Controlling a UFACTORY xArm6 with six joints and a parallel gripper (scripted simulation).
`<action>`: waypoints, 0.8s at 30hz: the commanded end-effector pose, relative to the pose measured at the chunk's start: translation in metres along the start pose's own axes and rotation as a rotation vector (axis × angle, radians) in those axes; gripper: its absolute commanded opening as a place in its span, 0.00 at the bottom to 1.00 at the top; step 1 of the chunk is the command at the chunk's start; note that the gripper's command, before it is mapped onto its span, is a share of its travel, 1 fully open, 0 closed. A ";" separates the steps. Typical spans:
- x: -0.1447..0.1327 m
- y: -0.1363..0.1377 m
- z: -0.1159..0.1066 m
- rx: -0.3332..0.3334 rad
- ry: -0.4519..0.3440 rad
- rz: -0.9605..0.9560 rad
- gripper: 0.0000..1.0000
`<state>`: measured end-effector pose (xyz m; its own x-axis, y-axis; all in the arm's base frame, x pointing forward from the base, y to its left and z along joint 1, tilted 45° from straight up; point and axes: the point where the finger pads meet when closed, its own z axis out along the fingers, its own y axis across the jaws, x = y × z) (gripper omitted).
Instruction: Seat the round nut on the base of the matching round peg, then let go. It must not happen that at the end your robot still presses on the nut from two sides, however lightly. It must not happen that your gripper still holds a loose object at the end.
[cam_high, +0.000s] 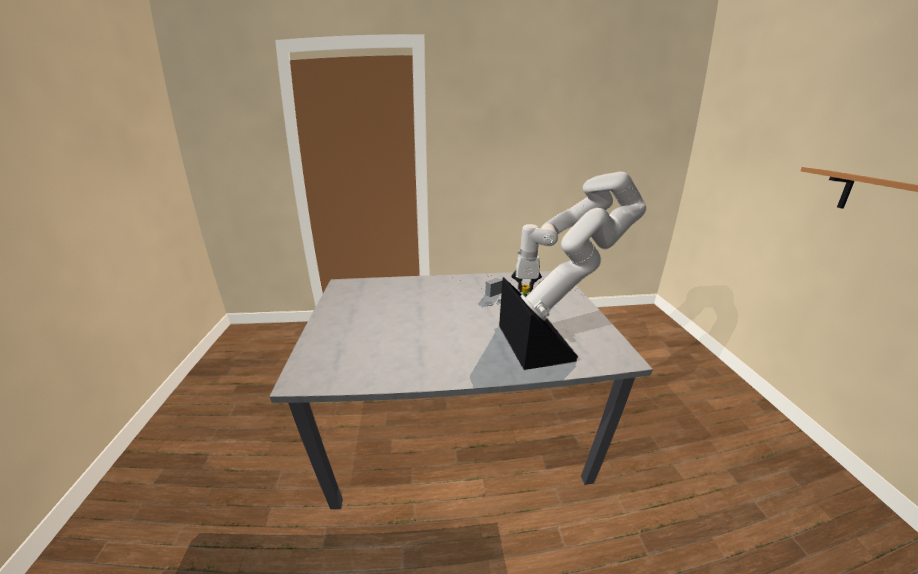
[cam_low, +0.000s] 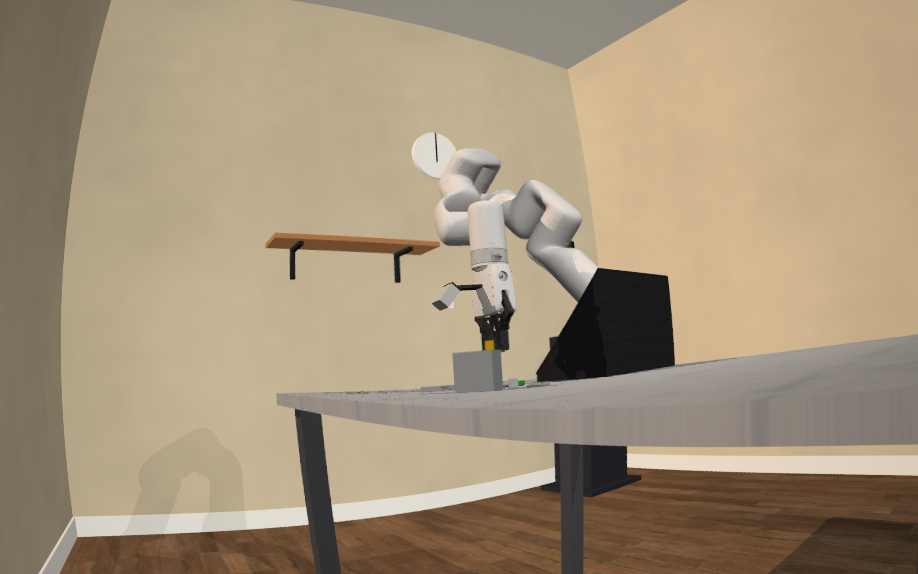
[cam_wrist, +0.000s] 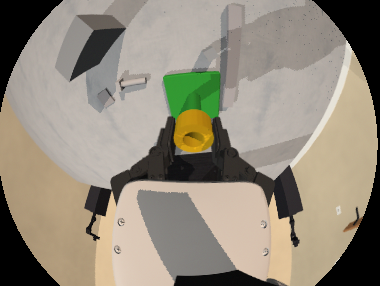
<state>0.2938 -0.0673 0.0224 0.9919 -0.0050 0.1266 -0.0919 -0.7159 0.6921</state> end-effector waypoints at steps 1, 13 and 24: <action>0.001 0.000 0.001 0.001 0.002 0.001 0.00; 0.000 0.000 0.007 0.002 0.002 0.001 0.00; 0.000 0.000 0.009 0.002 0.002 0.001 0.00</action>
<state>0.2937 -0.0734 0.0165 0.9920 -0.0051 0.1262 -0.0917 -0.7164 0.6916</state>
